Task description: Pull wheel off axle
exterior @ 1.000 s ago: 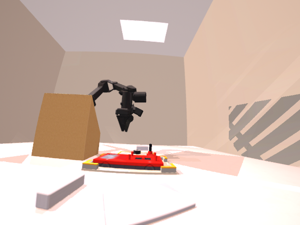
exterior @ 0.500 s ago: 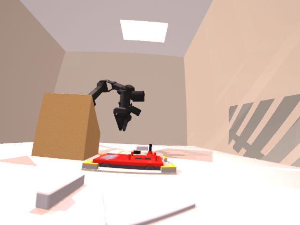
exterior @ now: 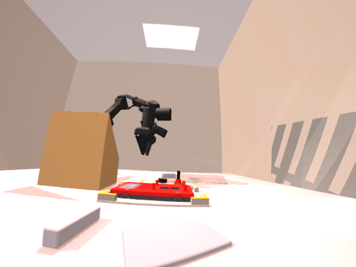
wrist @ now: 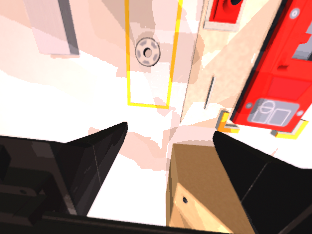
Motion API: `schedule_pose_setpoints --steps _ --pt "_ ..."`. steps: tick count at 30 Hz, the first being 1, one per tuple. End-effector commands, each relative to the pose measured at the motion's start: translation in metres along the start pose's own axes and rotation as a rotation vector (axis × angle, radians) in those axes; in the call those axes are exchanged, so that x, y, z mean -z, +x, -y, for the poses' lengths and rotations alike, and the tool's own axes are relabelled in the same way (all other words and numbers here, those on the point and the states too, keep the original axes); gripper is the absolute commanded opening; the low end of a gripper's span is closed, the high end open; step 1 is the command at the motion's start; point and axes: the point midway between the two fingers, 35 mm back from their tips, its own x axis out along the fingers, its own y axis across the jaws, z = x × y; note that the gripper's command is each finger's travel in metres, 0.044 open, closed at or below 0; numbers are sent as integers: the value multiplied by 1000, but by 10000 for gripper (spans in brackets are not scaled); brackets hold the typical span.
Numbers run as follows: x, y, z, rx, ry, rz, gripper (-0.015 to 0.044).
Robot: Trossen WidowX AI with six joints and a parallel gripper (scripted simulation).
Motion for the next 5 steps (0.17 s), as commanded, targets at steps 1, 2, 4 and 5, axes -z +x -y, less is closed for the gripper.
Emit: schedule_pose_setpoints --steps 1,2,4,5 --pt "1 0 0 1 -4 0 440" --pt "1 0 0 1 -4 0 440" --pt "1 0 0 1 -4 0 440" --pt "1 0 0 1 -4 0 440"
